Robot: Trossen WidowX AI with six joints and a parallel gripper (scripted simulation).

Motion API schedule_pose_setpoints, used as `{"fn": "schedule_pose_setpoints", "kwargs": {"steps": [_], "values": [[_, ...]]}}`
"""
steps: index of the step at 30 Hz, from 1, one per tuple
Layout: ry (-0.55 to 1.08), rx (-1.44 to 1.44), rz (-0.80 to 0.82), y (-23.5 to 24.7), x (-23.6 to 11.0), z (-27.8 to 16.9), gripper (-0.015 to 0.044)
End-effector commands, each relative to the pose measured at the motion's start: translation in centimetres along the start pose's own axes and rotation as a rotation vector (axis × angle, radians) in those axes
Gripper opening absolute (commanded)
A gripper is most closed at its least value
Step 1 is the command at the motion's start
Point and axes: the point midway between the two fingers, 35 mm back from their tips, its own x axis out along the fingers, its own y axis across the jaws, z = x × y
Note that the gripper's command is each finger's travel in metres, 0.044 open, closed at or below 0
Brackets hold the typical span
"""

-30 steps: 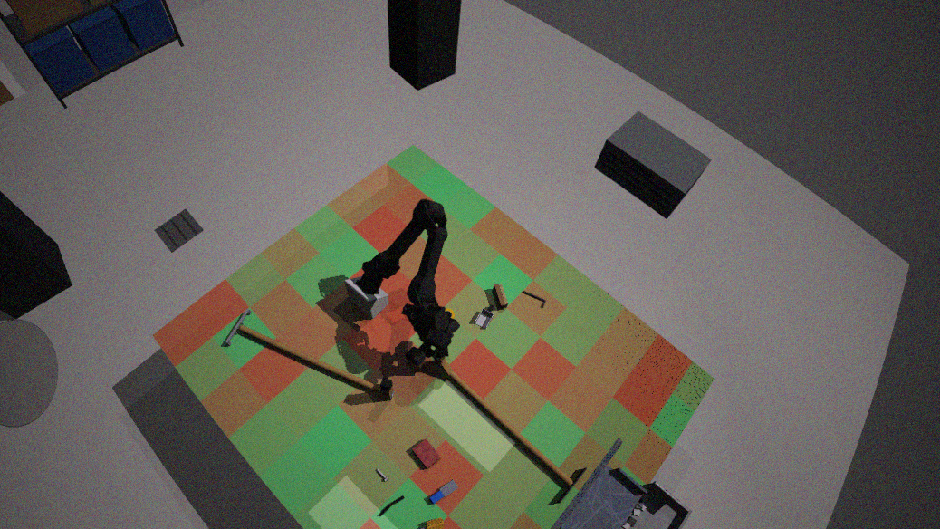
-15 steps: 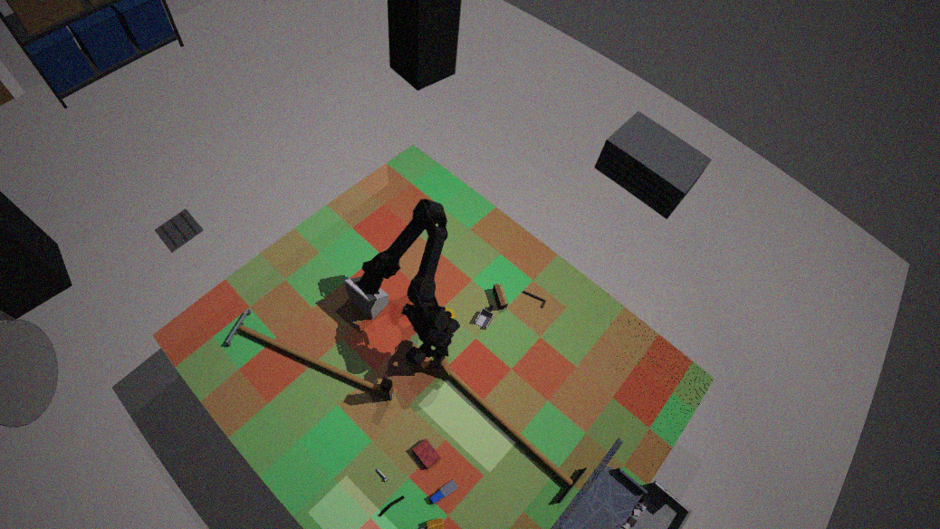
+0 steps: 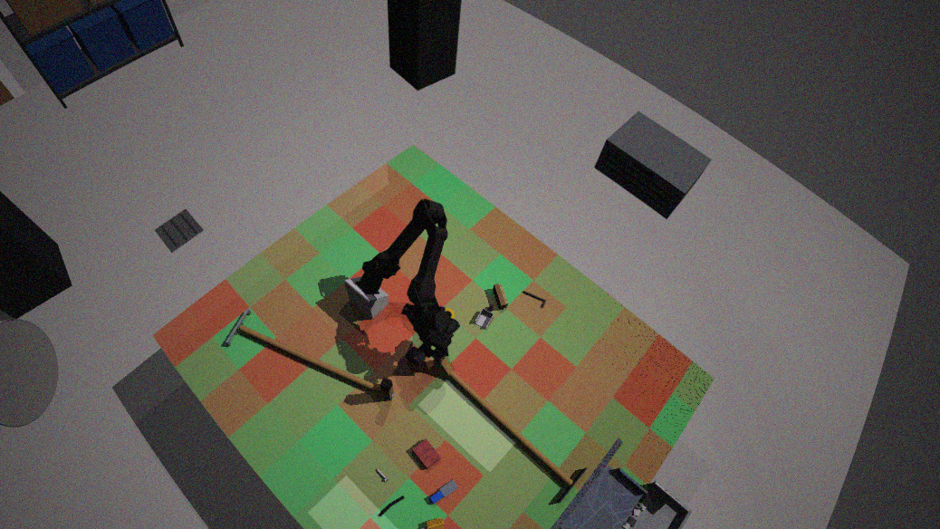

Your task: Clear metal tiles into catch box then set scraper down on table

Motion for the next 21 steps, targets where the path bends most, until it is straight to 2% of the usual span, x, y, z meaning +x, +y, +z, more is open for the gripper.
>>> {"fn": "schedule_pose_setpoints", "kwargs": {"steps": [1, 21], "values": [[0.000, 0.000, 0.000, -0.01, -0.01, 0.01, 0.0000], [0.009, -0.009, 0.003, 0.10, -0.23, -0.30, 0.0000]]}}
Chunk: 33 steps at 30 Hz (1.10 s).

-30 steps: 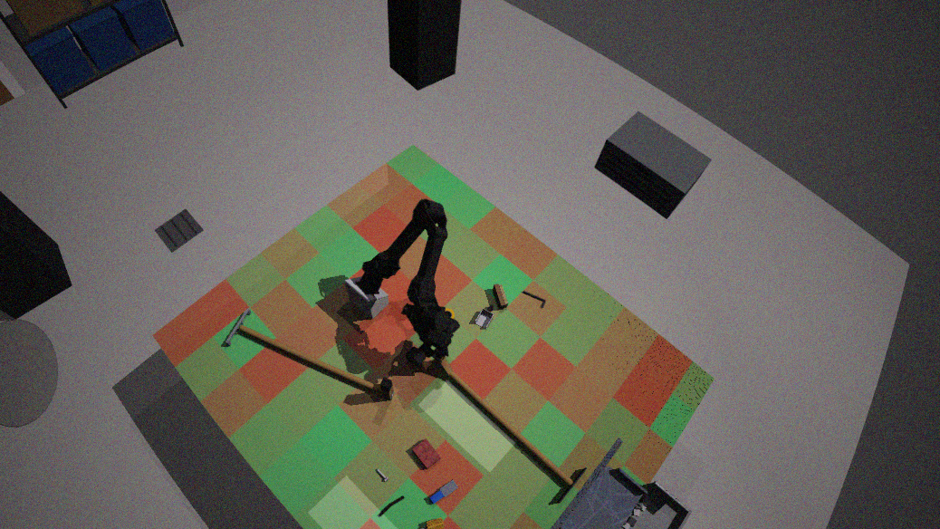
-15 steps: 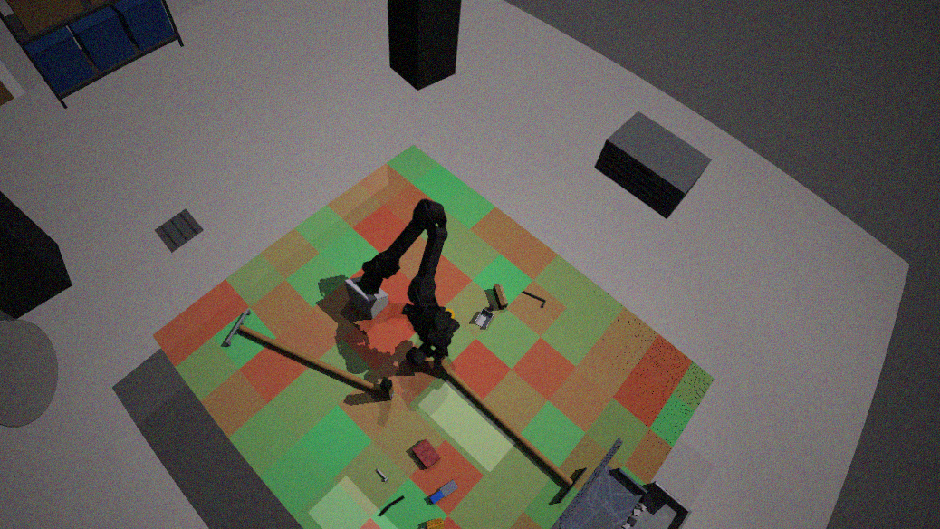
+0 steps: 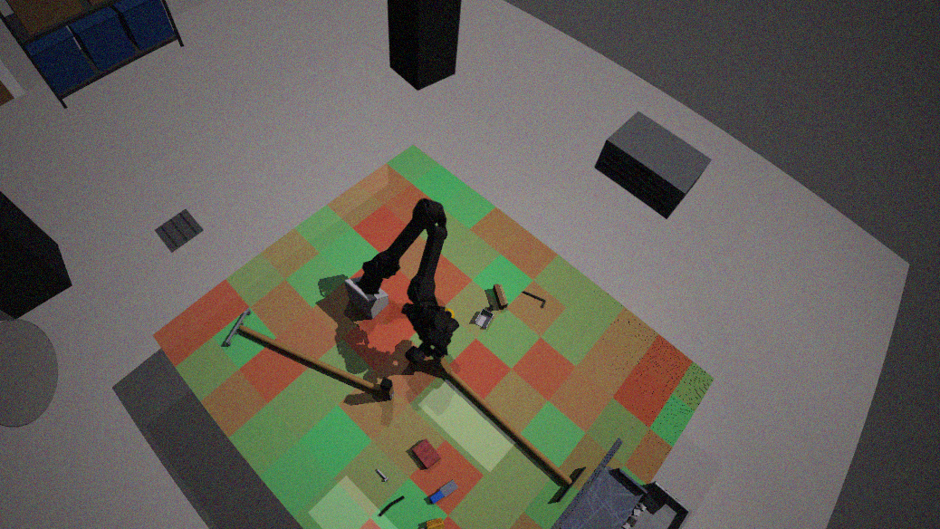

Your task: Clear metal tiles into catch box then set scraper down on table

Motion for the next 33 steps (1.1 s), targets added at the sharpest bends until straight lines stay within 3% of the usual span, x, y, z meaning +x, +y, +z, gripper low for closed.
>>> {"fn": "schedule_pose_setpoints", "kwargs": {"steps": [1, 16, 33], "values": [[0.000, -0.007, 0.004, 0.04, -0.05, -0.02, 0.0000], [0.000, -0.007, 0.004, -0.76, 0.16, -0.21, 0.0000], [0.004, -0.004, 0.004, -0.56, 0.03, -0.14, 0.0440]]}}
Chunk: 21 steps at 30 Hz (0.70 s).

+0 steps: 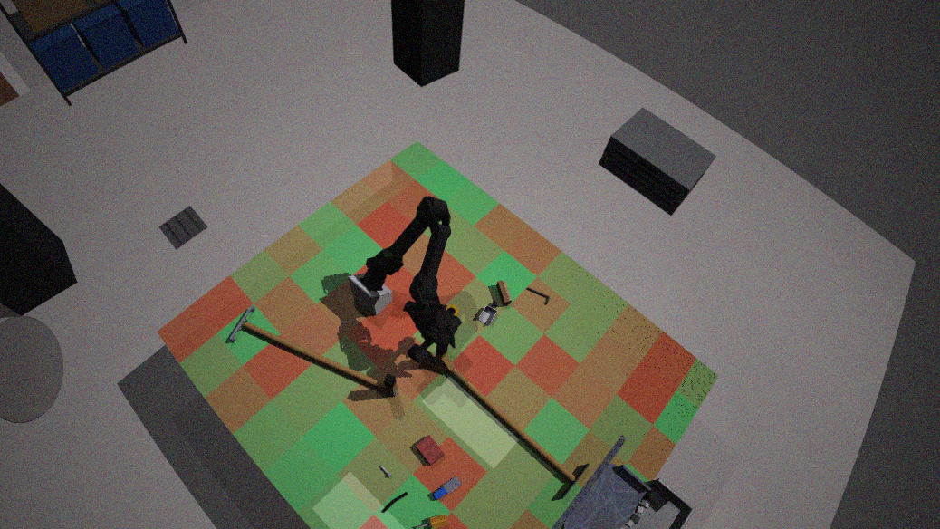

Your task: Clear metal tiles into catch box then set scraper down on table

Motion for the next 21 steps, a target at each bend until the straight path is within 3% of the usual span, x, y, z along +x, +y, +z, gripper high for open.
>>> {"fn": "schedule_pose_setpoints", "kwargs": {"steps": [1, 21], "values": [[0.001, -0.002, -0.004, -0.1, -0.3, 0.2, 0.0440], [0.017, -0.007, -0.023, -1.2, -4.8, 2.7, 0.0440]]}}
